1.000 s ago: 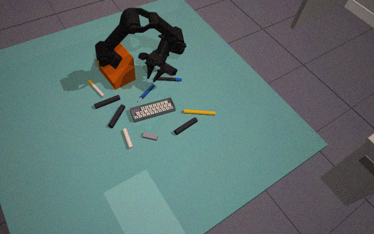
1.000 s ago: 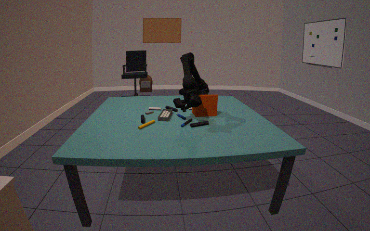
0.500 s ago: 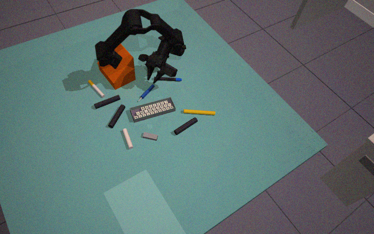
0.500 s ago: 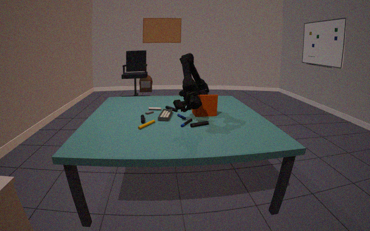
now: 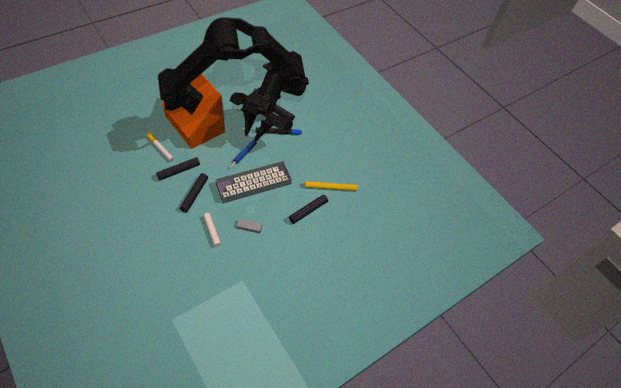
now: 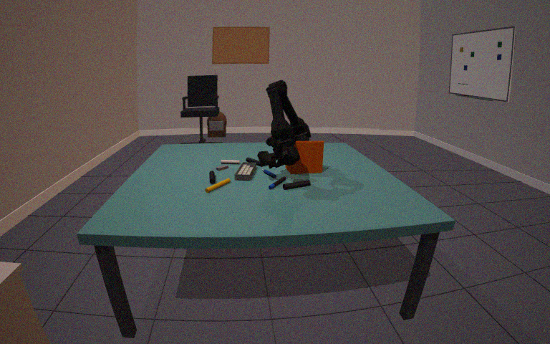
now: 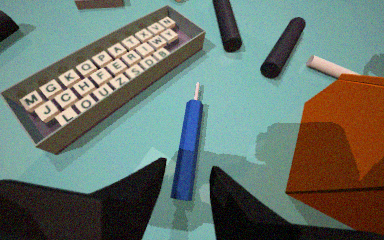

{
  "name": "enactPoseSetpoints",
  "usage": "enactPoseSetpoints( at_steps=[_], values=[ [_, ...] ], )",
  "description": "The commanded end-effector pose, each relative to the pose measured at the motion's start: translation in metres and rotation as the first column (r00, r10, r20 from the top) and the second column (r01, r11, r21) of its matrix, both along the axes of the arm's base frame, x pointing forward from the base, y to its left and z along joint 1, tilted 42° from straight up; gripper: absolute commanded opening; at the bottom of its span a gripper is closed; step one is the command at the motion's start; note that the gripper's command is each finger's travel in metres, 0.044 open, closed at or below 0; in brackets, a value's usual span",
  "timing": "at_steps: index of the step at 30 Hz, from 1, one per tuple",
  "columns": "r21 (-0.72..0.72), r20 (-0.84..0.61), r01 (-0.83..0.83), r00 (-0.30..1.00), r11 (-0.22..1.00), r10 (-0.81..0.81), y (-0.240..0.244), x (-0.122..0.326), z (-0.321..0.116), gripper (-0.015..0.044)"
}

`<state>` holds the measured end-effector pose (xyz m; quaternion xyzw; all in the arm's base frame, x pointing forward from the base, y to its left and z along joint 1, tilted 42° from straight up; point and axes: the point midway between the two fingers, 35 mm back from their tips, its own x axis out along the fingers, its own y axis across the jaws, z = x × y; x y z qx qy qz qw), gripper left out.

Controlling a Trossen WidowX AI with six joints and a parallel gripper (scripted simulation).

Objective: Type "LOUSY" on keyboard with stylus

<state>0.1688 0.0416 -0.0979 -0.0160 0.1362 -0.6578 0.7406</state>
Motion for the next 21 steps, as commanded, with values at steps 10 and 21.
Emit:
enactPoseSetpoints(
  at_steps=[10,21],
  values=[
    [-0.002,-0.001,-0.004,1.0,1.0,0.004,-0.007,-0.001,-0.008,0.015],
    [-0.003,-0.001,-0.004,1.0,1.0,0.004,-0.013,-0.001,-0.013,0.015]
  ],
)
